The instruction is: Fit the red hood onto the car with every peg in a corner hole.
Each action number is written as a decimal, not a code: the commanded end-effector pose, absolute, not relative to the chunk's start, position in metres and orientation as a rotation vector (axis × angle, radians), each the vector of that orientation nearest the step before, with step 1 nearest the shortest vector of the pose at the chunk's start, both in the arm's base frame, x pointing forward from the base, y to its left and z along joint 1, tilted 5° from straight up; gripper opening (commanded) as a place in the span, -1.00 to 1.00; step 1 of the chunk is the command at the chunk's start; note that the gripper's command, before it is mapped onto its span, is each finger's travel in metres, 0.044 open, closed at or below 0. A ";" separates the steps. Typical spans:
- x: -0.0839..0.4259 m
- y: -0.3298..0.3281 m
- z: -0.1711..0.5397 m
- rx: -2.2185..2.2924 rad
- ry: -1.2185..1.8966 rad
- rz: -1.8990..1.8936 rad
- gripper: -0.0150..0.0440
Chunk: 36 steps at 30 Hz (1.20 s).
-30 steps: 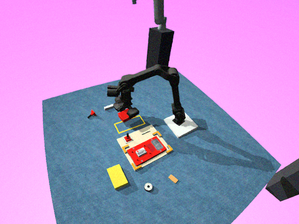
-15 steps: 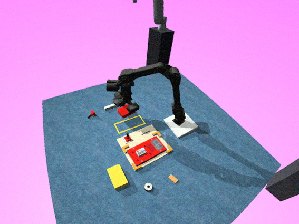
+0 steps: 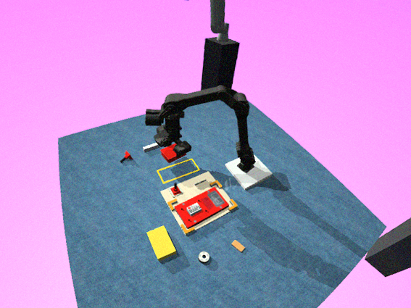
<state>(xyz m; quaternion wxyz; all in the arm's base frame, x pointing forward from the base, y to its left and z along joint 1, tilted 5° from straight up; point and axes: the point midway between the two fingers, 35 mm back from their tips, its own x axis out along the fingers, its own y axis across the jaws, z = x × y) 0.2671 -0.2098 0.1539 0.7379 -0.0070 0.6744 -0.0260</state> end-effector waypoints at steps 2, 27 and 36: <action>0.277 -0.198 0.154 -0.013 1.482 -0.062 -0.49; 0.321 -0.128 0.156 -0.030 1.464 -0.056 -0.49; 0.332 -0.101 0.156 -0.018 1.458 -0.067 -0.49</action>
